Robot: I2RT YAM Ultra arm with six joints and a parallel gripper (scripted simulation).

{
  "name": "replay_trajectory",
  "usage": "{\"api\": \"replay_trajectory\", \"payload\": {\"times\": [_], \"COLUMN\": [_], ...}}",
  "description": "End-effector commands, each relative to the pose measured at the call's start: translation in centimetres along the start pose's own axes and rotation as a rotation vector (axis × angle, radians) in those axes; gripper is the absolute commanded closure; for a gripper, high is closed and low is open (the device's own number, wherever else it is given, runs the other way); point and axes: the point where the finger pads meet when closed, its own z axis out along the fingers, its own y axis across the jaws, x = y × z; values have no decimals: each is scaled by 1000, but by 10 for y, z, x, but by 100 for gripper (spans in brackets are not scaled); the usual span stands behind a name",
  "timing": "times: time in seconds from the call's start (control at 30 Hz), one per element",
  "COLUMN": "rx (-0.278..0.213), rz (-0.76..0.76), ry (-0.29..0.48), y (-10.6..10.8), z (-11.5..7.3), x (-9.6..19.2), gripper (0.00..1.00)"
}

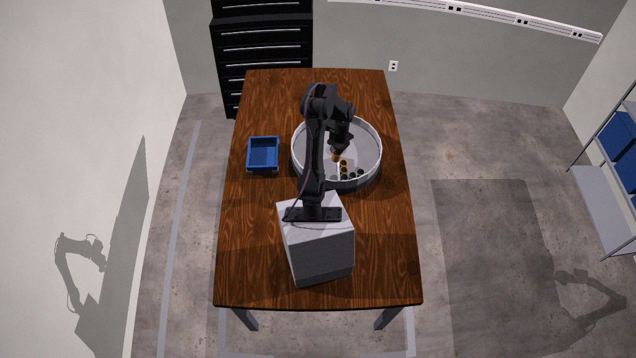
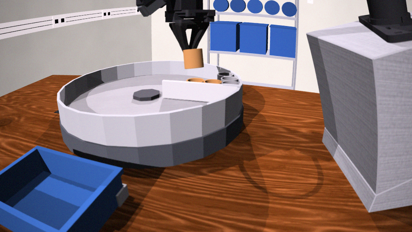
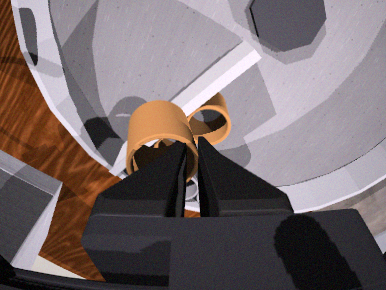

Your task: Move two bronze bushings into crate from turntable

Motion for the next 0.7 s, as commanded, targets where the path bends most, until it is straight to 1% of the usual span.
{"api": "replay_trajectory", "payload": {"times": [0.0, 0.03, 0.13, 0.27, 0.33, 0.37, 0.47, 0.53, 0.67], "rx": [47, 41, 54, 53, 28, 24, 24, 24, 25], "rz": [43, 44, 42, 43, 47, 47, 47, 47, 47], "ry": [-2, 0, -9, -12, 5, 8, 7, 7, 6], "y": [-4, 0, 4, 19, 31, 36, 50, 50, 69], "z": [-13, -13, -17, -17, -7, -5, -4, -4, -4], "x": [-12, -18, -45, -79, -93, -102, -132, -132, -176], "gripper": [100, 100, 100, 100, 100, 100, 100, 100, 100]}}
